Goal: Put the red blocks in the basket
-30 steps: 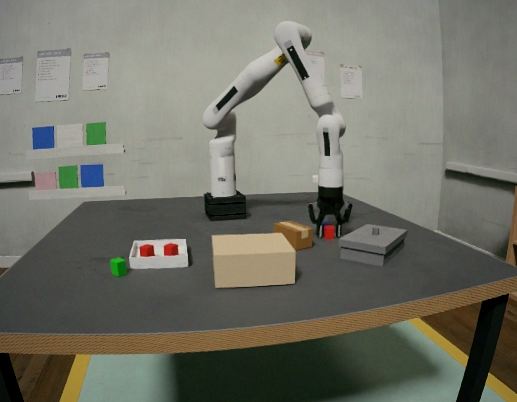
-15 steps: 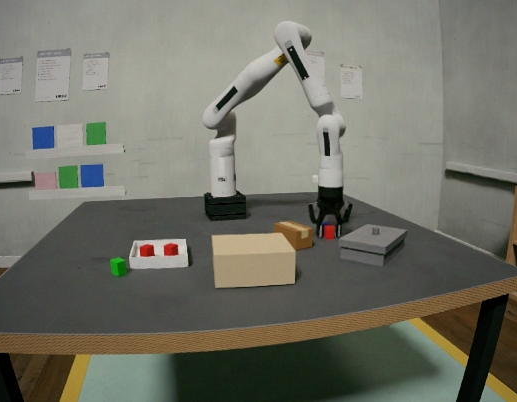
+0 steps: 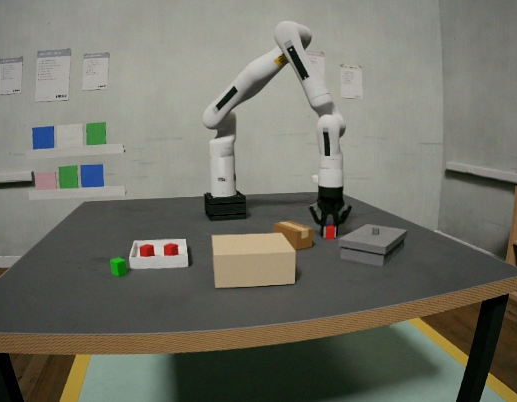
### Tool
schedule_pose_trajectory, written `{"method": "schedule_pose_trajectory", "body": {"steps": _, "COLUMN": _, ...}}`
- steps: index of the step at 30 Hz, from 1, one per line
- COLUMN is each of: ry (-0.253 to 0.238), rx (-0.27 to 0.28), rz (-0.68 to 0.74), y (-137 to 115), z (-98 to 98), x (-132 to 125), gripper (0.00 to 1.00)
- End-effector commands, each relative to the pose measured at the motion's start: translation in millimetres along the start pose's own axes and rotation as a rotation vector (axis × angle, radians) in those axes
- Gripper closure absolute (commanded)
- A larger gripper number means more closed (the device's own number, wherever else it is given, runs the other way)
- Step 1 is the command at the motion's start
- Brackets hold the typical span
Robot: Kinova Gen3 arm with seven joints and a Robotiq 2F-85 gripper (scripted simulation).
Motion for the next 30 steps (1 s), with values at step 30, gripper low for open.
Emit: {"method": "schedule_pose_trajectory", "body": {"steps": 30, "ry": 0.001, "rx": -0.001, "rz": 0.000, "y": 0.2, "z": -7.6, "x": 0.3, "gripper": 0.90}}
Point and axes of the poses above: the point where the finger pads meet when closed, its own z axis out along the fingers, its own x axis across the jaws, y = z × x, the point moved 1 cm from there along -z, back along the fingers, and after that the axes turned 12 degrees about z, right-handed, at the moved point
